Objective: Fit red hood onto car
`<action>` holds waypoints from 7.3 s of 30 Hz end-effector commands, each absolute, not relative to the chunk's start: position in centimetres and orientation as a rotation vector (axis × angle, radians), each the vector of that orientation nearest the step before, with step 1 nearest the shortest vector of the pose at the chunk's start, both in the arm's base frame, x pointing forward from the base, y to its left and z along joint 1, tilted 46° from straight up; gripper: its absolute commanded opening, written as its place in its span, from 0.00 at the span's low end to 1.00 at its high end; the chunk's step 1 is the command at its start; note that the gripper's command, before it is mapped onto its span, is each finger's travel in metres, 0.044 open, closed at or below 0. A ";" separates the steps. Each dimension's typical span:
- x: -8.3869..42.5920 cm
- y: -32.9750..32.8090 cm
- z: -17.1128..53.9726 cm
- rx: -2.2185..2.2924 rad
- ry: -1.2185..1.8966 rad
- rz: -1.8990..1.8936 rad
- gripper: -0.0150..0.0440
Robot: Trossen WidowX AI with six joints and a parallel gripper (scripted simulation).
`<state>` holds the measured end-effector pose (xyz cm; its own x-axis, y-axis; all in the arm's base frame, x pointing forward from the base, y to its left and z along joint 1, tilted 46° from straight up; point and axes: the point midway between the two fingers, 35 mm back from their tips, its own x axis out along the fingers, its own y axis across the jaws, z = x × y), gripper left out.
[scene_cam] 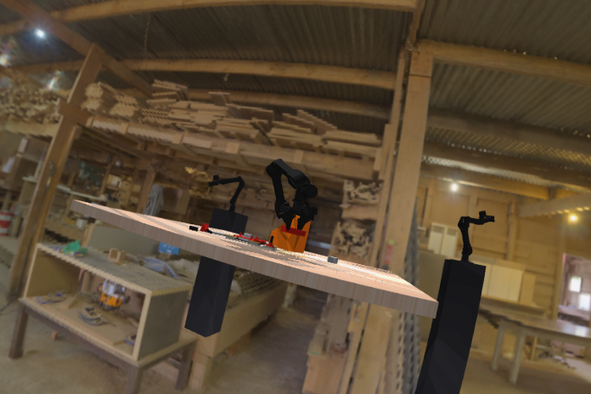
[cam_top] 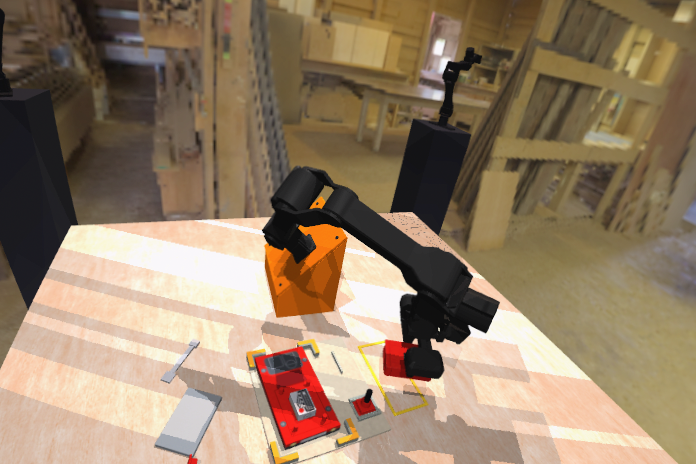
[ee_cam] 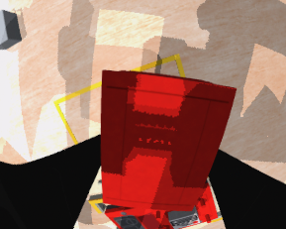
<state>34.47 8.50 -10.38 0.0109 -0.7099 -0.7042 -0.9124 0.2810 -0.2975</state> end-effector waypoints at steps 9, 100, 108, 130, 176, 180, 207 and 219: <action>35.5 5.8 -7.1 -1.327 1.722 0.141 0.25; 34.4 -9.5 1.5 -0.715 1.505 -0.535 0.25; 34.4 -9.6 1.5 -0.715 1.504 -0.535 0.25; 34.5 -10.3 0.9 -0.715 1.504 -0.536 0.25; 34.5 -10.9 0.2 -0.708 1.505 -0.537 0.92; 34.5 -10.9 0.2 -0.708 1.505 -0.537 1.00; 34.4 -5.6 5.1 -0.713 1.503 -0.543 1.00; 34.4 -5.6 5.1 -0.713 1.503 -0.543 1.00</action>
